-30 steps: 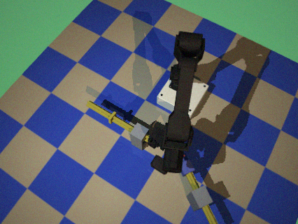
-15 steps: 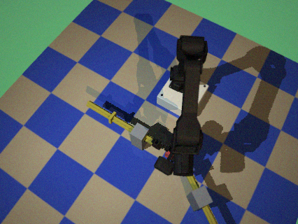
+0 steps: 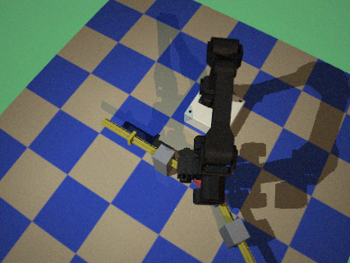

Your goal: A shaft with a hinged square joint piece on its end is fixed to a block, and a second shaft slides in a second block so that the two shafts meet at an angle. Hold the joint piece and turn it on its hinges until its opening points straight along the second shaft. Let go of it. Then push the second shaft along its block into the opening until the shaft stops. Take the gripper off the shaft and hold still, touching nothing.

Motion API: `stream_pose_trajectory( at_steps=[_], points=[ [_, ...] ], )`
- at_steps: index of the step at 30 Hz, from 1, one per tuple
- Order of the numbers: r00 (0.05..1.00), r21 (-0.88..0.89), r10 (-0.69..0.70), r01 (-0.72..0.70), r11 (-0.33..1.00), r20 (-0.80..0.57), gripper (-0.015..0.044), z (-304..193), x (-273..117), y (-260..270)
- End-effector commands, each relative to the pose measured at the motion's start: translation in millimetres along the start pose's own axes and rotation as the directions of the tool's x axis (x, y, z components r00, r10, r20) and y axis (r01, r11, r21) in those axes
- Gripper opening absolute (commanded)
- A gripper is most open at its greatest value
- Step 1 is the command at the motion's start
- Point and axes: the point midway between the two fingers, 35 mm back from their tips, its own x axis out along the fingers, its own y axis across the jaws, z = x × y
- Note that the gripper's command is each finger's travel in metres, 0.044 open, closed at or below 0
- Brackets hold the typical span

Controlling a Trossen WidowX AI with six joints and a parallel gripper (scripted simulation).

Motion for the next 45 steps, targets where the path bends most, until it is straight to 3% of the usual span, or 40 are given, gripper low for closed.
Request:
stream_pose_trajectory(
  at_steps=[1,13,28,37,45],
  points=[
    [1.000,-0.134,0.009,-0.012,0.991,-0.020,0.0440,1,-12,0],
    [0.997,-0.517,0.037,-0.066,0.853,-0.066,0.0440,7,-48,-5],
    [0.990,-0.854,0.073,-0.139,0.501,-0.119,0.0440,12,-90,-17],
    [0.991,-0.846,0.074,-0.137,0.515,-0.115,0.0440,13,-89,-16],
    [0.978,-0.690,0.075,-0.191,0.699,-0.194,0.0440,26,-75,-21]
  ],
)
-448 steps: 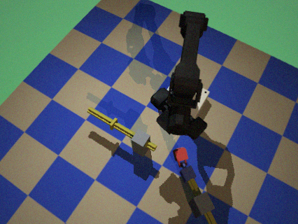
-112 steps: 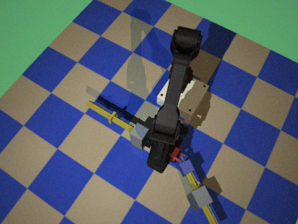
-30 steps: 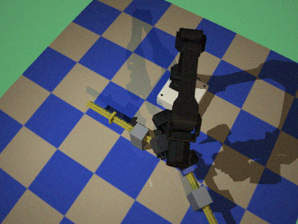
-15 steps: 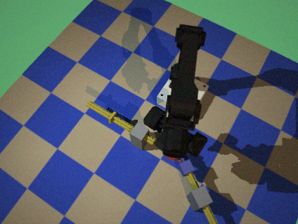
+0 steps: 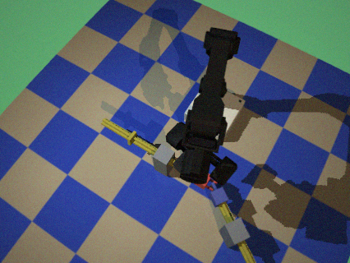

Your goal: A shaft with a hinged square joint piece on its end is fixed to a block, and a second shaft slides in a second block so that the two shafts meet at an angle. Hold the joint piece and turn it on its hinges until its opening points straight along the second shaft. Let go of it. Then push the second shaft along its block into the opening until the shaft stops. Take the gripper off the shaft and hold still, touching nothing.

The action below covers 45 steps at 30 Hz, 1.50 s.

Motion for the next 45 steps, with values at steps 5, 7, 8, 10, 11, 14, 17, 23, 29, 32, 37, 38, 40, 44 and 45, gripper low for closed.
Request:
stream_pose_trajectory(
  at_steps=[5,7,8,10,11,14,17,23,29,32,37,38,40,44,45],
  points=[
    [0.996,0.254,0.071,-0.056,0.966,-0.052,0.0440,4,13,-16],
    [0.994,0.317,0.091,-0.067,0.946,-0.061,0.0440,5,16,-20],
    [0.993,0.349,0.101,-0.072,0.934,-0.065,0.0440,5,17,-22],
    [0.990,0.410,0.122,-0.082,0.908,-0.073,0.0440,6,20,-26],
    [0.988,0.440,0.132,-0.086,0.894,-0.076,0.0440,7,21,-28],
    [0.983,0.528,0.165,-0.096,0.844,-0.085,0.0440,8,25,-33],
    [0.976,0.610,0.197,-0.102,0.786,-0.092,0.0440,9,29,-39],
    [0.960,0.756,0.264,-0.102,0.647,-0.097,0.0440,11,35,-51],
    [0.939,0.871,0.332,-0.086,0.484,-0.092,0.0440,12,41,-62],
    [0.927,0.915,0.366,-0.072,0.397,-0.086,0.0440,13,44,-68],
    [0.904,0.969,0.421,-0.039,0.244,-0.069,0.0440,14,49,-78],
    [0.900,0.976,0.432,-0.031,0.213,-0.065,0.0440,14,49,-80],
    [0.893,0.985,0.446,-0.020,0.172,-0.060,0.0440,14,50,-82],
    [0.892,0.986,0.448,-0.019,0.167,-0.059,0.0440,14,51,-83],
    [0.892,0.986,0.448,-0.019,0.167,-0.059,0.0440,14,51,-83]
  ],
)
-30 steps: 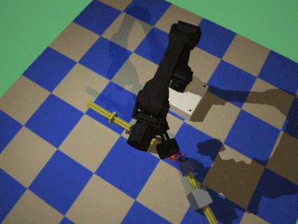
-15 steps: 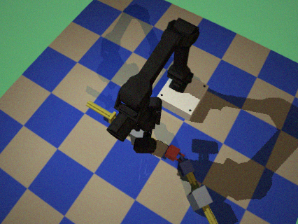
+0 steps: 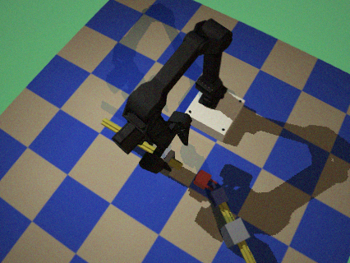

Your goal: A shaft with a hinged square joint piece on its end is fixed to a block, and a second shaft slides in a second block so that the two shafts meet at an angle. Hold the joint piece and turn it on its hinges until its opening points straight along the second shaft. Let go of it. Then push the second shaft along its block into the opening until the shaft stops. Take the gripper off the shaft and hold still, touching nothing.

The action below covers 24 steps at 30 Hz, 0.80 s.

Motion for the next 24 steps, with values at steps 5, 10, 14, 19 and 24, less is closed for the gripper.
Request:
stream_pose_trajectory(
  at_steps=[5,10,14,19,24],
  points=[
    [1.000,0.014,0.000,0.000,1.000,-0.010,0.0440,1,2,-1],
    [0.999,-0.125,0.015,-0.010,0.992,0.037,0.0440,17,-6,4],
    [0.996,-0.253,0.026,-0.005,0.968,0.081,0.0440,32,-14,9],
    [0.990,-0.404,0.037,0.021,0.914,0.137,0.0440,52,-24,13],
    [0.980,-0.540,0.044,0.068,0.839,0.192,0.0440,72,-35,15]
  ],
)
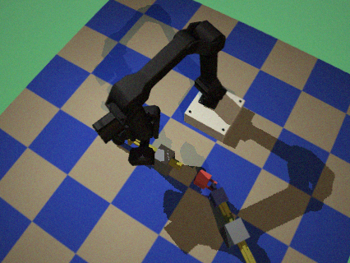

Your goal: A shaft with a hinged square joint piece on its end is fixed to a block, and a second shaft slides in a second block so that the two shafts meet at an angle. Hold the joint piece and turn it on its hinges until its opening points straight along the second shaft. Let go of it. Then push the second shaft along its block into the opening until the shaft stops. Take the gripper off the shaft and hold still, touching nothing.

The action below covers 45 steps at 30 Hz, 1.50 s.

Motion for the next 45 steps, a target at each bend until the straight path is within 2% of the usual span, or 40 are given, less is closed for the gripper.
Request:
stream_pose_trajectory(
  at_steps=[1,15,32,38,45],
  points=[
    [0.999,-0.124,-0.023,0.028,0.992,0.040,0.0440,17,-5,-7],
    [0.980,-0.524,-0.101,0.179,0.833,0.174,0.0440,71,-29,-36],
    [0.930,-0.824,-0.223,0.364,0.434,0.294,0.0440,126,-62,-83],
    [0.929,-0.823,-0.224,0.366,0.435,0.295,0.0440,127,-62,-84],
    [0.930,-0.701,-0.207,0.364,0.613,0.302,0.0440,131,-53,-86]
  ],
)
